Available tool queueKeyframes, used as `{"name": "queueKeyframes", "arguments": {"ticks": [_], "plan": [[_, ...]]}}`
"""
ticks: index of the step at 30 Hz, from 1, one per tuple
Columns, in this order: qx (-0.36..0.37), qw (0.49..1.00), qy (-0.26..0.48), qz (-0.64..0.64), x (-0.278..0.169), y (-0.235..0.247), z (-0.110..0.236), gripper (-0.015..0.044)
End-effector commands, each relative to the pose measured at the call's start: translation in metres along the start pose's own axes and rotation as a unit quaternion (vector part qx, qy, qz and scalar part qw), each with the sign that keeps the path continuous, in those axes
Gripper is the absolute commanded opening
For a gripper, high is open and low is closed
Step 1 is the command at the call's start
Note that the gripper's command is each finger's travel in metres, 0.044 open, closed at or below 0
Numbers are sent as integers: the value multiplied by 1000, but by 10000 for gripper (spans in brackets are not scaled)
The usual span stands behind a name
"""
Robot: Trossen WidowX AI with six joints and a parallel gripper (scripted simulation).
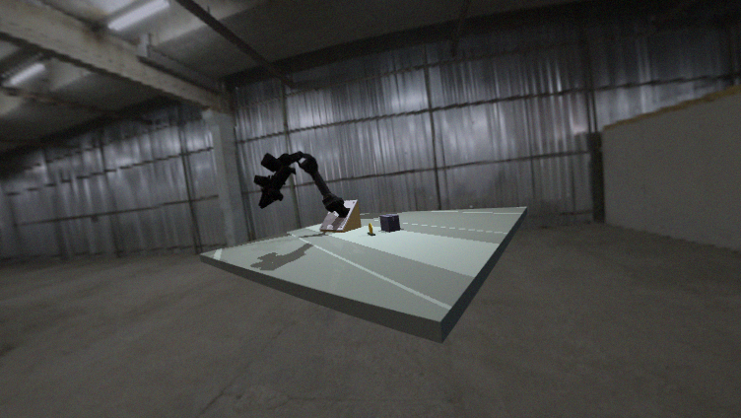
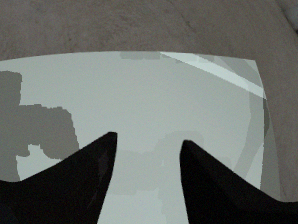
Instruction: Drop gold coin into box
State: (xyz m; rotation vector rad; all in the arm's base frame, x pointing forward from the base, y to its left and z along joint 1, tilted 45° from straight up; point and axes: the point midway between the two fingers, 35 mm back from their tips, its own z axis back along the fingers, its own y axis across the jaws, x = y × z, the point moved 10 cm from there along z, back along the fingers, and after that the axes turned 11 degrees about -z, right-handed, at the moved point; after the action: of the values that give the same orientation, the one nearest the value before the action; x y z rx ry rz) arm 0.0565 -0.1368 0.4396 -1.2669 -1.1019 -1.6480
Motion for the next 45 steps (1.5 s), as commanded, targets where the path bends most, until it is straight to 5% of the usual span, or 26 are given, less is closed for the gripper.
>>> {"name": "queueKeyframes", "arguments": {"ticks": [1, 15, 29, 45], "plan": [[70, 994, 71, 44, -38, 43, -1, 161], [238, 901, 243, 270, -180, 130, 87, 161], [258, 785, 256, 502, -310, 85, 214, 161], [257, 781, 250, 512, -342, 91, 191, 161]]}}
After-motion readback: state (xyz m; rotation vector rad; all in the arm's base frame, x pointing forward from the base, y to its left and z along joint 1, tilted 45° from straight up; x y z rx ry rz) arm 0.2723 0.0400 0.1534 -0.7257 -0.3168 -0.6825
